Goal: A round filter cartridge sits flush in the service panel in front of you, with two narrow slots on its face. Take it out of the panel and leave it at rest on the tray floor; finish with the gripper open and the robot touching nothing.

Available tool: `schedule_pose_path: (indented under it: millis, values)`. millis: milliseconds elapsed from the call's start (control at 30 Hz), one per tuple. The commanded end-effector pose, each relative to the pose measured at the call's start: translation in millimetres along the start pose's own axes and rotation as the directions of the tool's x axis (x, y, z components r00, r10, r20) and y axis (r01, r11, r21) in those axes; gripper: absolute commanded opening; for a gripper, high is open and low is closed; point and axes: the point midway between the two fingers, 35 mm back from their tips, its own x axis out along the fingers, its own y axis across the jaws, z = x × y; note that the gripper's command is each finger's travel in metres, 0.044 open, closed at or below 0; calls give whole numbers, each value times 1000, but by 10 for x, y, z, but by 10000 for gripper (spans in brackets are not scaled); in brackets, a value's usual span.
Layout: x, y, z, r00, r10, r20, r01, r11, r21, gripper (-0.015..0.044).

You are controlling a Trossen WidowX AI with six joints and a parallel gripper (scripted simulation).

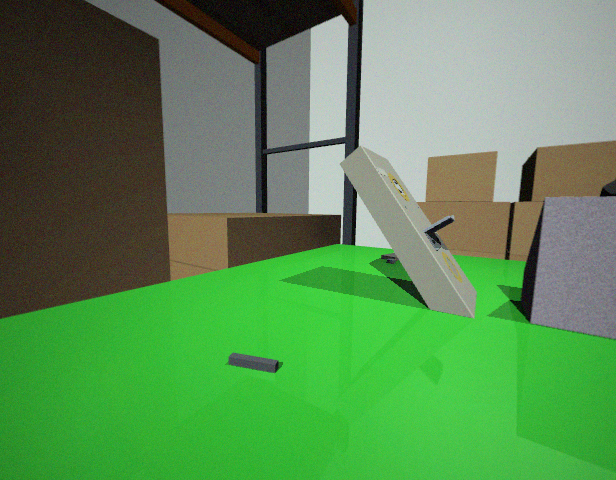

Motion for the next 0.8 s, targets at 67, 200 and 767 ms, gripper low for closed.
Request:
schedule_pose_path:
  millis: [67, 200, 767]
  values:
    - [-9, -8, -90, 1000, -2, -11, 1, 1000, -28, 321]
    - [-63, -54, -480, 998, -10, -58, 2, 989, -146, 216]
    - [-719, -648, -2319, 959, -68, -275, -134, 747, -651, 103]
